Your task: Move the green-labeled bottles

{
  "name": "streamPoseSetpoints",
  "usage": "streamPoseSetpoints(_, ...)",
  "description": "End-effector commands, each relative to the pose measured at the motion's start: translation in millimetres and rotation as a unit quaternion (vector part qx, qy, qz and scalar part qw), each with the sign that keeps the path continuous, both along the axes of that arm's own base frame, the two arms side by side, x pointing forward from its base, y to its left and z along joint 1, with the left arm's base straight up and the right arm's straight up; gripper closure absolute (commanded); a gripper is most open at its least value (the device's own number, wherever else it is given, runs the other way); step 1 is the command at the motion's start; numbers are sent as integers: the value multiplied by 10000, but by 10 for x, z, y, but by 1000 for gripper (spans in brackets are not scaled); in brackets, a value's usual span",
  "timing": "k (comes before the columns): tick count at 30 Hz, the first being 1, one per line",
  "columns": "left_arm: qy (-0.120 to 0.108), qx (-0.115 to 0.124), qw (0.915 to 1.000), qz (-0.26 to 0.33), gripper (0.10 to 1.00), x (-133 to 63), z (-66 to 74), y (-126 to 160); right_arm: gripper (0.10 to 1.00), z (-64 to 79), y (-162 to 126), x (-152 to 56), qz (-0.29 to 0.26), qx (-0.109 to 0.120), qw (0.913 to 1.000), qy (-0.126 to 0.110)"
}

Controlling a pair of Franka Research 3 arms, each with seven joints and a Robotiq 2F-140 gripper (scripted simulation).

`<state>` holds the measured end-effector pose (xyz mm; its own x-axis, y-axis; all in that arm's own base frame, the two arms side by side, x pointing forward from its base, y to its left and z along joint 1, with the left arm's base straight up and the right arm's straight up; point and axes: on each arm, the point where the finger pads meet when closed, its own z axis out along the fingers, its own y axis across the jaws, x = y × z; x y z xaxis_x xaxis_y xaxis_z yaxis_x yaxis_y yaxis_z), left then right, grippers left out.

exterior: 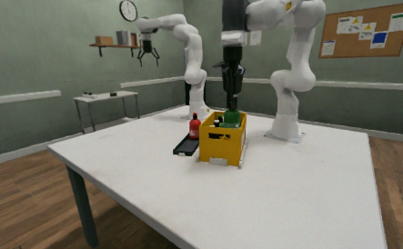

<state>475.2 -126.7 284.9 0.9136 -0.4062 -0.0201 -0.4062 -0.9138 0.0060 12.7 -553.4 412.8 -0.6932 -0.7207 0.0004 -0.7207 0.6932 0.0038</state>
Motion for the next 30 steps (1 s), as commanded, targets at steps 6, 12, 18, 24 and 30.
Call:
streamPoseSetpoints(6, -104, -14, 9999, -17, 999, 61, -35, 7, 98, 2, -9, 0, 18, -12, 10000, -15)
streamPoseSetpoints(12, -104, -14, 9999, -17, 999, 60, -97, 8, 98, 2, -9, 0, 18, -12, 10000, -15)
streamPoseSetpoints(18, -104, -14, 9999, -17, 999, 60, -127, 8, 98, 2, -9, 0, 18, -12, 10000, -15)
streamPoseSetpoints(24, -104, -14, 9999, -17, 999, 59, -155, 8, 98, 2, -9, 0, 18, -12, 10000, -15)
streamPoseSetpoints(30, -104, -14, 9999, -17, 999, 59, -162, 8, 98, 2, -9, 0, 18, -12, 10000, -15)
